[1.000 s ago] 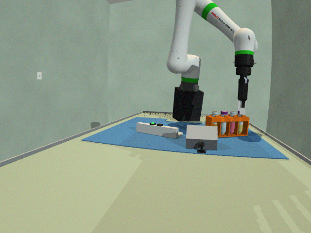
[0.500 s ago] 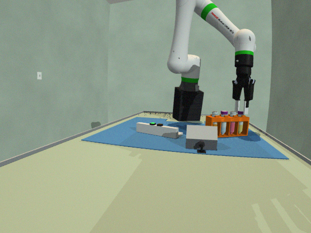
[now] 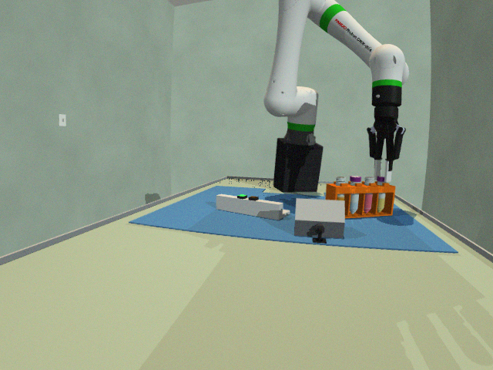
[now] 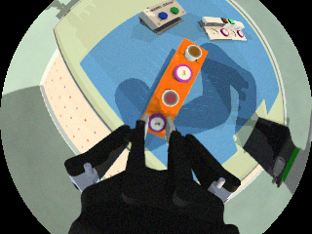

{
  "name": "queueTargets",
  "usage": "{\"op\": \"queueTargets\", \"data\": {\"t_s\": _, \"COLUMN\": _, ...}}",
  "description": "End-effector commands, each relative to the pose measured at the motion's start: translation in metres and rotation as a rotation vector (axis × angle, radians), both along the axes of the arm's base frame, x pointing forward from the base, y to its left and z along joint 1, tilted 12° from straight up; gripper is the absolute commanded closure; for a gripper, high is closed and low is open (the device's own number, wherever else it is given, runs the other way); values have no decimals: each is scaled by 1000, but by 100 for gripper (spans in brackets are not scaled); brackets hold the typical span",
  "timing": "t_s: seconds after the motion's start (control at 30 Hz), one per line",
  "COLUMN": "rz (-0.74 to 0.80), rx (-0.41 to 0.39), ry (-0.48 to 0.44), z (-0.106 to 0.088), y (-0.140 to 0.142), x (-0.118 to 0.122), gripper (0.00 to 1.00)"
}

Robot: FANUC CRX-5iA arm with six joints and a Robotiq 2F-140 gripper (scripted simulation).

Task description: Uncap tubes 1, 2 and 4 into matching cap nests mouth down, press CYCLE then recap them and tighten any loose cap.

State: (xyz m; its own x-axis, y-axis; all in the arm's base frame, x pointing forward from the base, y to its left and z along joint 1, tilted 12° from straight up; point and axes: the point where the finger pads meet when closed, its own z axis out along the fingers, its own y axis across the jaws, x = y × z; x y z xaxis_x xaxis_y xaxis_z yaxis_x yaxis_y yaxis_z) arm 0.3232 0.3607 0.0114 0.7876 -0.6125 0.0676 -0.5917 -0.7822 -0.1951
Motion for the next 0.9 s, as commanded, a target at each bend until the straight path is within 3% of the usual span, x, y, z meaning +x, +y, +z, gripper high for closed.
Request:
{"op": "queueTargets", "data": {"t_s": 0.0, "rz": 0, "rx": 0, "ry": 0, "z": 0, "y": 0, "x": 0, "gripper": 100}}
{"op": "queueTargets", "data": {"t_s": 0.13, "rz": 0, "rx": 0, "ry": 0, "z": 0, "y": 0, "x": 0, "gripper": 100}}
{"op": "queueTargets", "data": {"t_s": 0.27, "rz": -196, "rx": 34, "ry": 23, "z": 0, "y": 0, "x": 0, "gripper": 100}}
{"op": "queueTargets", "data": {"t_s": 0.33, "rz": -196, "rx": 34, "ry": 23, "z": 0, "y": 0, "x": 0, "gripper": 100}}
{"op": "queueTargets", "data": {"t_s": 0.6, "rz": -587, "rx": 103, "ry": 68, "z": -1, "y": 0, "x": 0, "gripper": 100}}
{"op": "queueTargets", "data": {"t_s": 0.87, "rz": -603, "rx": 106, "ry": 70, "z": -1, "y": 0, "x": 0, "gripper": 100}}
